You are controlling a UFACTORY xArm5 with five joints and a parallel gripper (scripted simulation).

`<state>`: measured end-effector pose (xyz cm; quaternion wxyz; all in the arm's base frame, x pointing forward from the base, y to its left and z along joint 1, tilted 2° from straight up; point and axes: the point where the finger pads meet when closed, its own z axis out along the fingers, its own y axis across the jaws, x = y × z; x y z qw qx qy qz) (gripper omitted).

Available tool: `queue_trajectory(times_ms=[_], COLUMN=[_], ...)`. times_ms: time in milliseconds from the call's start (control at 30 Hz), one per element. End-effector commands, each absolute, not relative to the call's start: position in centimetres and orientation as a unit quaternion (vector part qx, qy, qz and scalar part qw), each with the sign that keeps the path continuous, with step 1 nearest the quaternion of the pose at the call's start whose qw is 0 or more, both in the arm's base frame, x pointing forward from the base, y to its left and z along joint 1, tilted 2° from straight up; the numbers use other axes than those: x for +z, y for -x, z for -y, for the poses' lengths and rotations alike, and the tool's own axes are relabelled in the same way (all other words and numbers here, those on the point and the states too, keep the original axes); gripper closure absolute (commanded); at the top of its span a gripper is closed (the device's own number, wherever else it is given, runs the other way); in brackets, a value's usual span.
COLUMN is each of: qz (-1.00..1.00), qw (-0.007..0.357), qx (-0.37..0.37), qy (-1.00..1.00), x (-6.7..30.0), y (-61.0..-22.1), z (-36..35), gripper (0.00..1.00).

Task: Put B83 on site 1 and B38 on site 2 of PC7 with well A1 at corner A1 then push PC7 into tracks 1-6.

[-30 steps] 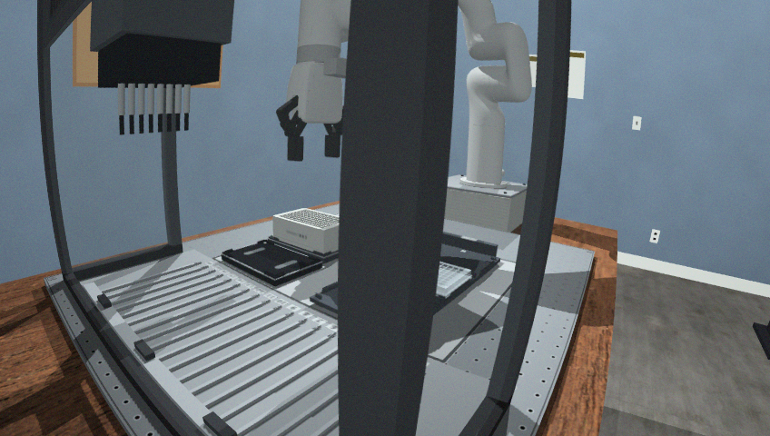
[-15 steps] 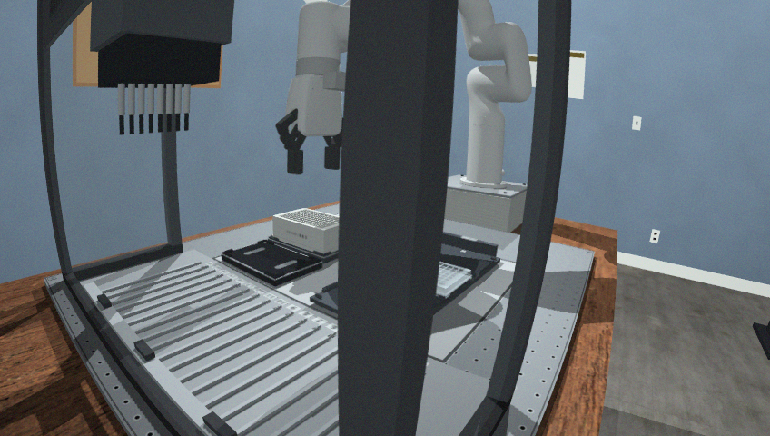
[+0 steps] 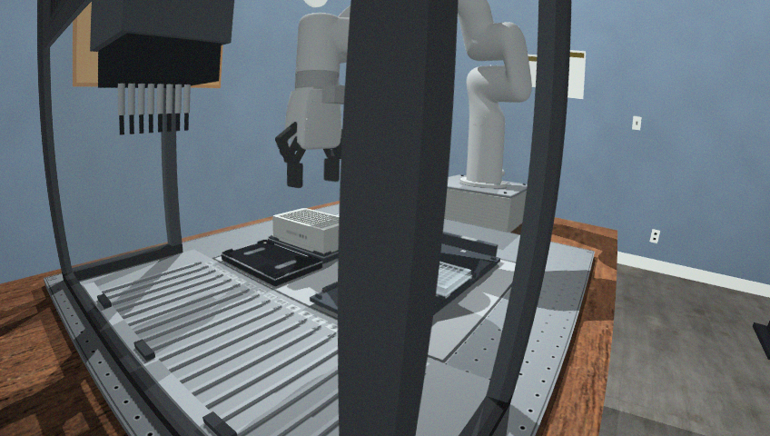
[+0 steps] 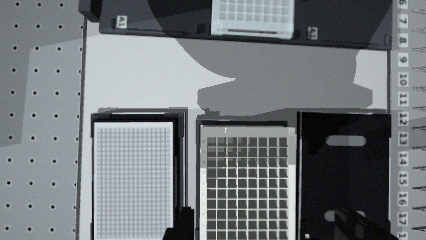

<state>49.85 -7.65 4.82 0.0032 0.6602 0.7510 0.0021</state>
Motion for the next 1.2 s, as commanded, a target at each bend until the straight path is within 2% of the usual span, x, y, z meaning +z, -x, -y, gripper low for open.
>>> queue_trajectory(times_ms=[0,533,1167], qz=[-0.751,-0.751,-0.751], qw=[0.012,0.012,0.012], qx=[-0.008,-0.008,-0.008], qy=[-0.660,-0.660,-0.660], x=[4.3,1.9,1.6], y=[-50.0,-50.0,-50.0], z=[7.7,7.7,7.8], gripper=[0.00,0.00,0.00])
